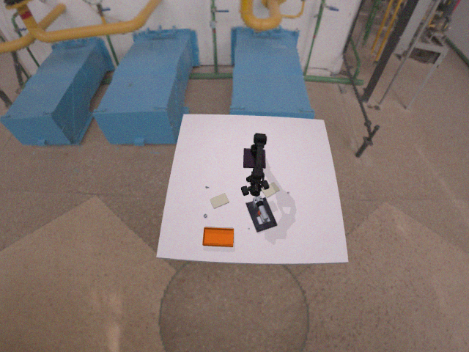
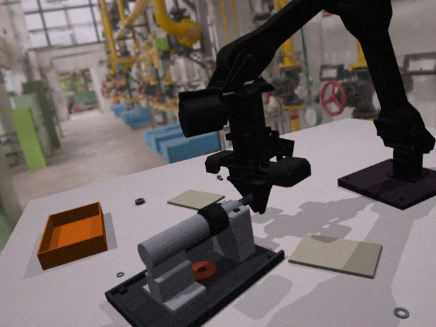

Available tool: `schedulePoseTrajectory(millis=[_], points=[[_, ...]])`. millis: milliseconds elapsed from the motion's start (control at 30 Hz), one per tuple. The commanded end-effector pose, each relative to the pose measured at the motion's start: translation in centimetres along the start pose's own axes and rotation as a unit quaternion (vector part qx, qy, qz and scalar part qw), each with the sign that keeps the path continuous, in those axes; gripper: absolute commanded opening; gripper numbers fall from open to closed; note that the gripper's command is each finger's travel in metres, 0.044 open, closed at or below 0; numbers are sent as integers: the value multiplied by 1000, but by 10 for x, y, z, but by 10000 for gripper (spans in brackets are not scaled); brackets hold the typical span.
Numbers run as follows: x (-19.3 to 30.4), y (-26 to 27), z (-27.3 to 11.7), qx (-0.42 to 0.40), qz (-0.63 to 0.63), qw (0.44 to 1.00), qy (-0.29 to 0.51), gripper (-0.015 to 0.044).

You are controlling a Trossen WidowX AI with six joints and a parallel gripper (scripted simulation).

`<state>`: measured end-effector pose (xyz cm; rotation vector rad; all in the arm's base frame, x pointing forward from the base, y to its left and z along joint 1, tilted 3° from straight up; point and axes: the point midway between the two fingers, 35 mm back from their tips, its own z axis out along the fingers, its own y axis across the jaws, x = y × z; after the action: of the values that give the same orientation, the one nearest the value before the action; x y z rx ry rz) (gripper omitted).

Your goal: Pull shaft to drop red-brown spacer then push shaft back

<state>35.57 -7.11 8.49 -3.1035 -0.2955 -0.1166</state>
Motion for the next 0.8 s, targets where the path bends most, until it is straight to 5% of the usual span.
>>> schedulePoseTrajectory(millis=[0,767], points=[[0,0,0,0,0,1000,0,0],[5,0,0,0,-2,1000,0,0]])
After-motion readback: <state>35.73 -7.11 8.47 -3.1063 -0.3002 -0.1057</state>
